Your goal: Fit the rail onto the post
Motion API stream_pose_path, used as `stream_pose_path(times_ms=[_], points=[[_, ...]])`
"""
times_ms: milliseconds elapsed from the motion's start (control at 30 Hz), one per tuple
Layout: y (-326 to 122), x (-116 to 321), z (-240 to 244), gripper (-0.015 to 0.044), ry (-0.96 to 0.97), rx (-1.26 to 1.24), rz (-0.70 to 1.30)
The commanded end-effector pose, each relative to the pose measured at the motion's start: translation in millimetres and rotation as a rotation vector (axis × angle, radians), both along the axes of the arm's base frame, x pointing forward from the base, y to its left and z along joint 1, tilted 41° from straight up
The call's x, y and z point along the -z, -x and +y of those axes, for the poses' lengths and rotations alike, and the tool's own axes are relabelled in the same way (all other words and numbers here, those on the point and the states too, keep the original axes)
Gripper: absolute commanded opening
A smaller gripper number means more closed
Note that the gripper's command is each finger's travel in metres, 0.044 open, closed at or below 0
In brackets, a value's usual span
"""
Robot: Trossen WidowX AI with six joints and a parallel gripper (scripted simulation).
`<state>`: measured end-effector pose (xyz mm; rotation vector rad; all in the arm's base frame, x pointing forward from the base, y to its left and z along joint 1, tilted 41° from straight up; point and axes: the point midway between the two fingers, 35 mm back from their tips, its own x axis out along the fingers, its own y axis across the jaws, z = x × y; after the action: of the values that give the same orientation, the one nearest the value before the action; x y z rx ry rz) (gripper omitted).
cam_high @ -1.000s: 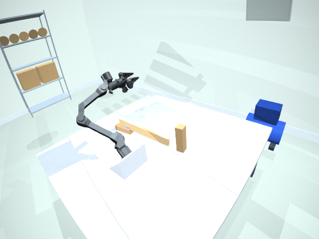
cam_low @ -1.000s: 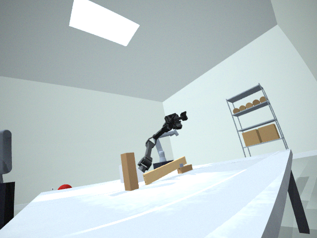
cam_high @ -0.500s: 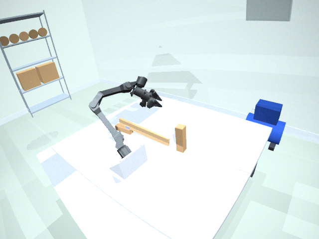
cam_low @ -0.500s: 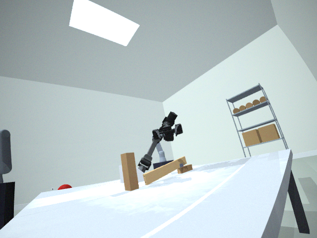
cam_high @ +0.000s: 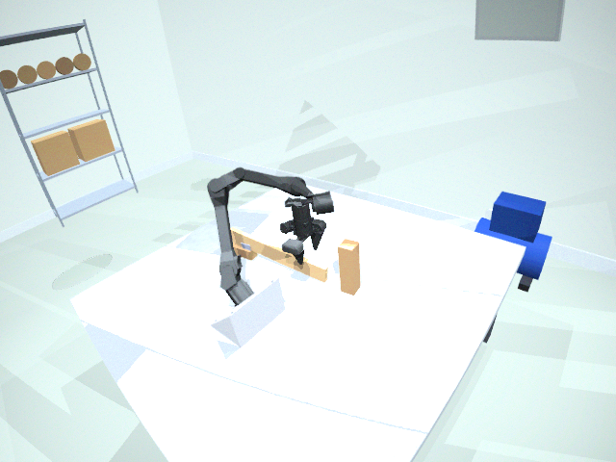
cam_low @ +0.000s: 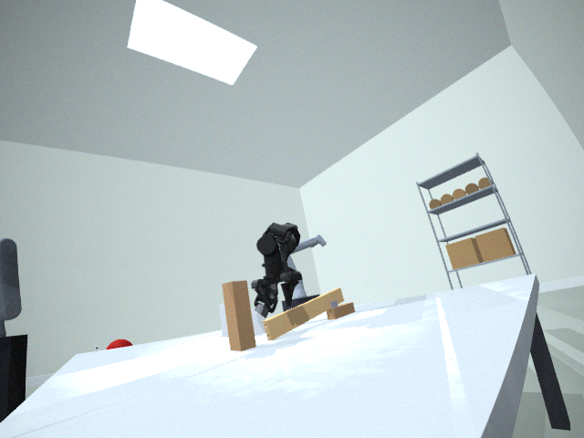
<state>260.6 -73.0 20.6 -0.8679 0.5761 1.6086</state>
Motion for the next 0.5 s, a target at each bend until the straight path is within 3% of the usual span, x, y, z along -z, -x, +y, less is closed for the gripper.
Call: stream_pose_path(times_ms=[0, 467], points=[[0.4, -2.1, 3.8, 0.0440, -0.040, 0.011, 0.010], [-0.4, 12.8, 15.3, 0.0440, -0.039, 0.011, 0.009]])
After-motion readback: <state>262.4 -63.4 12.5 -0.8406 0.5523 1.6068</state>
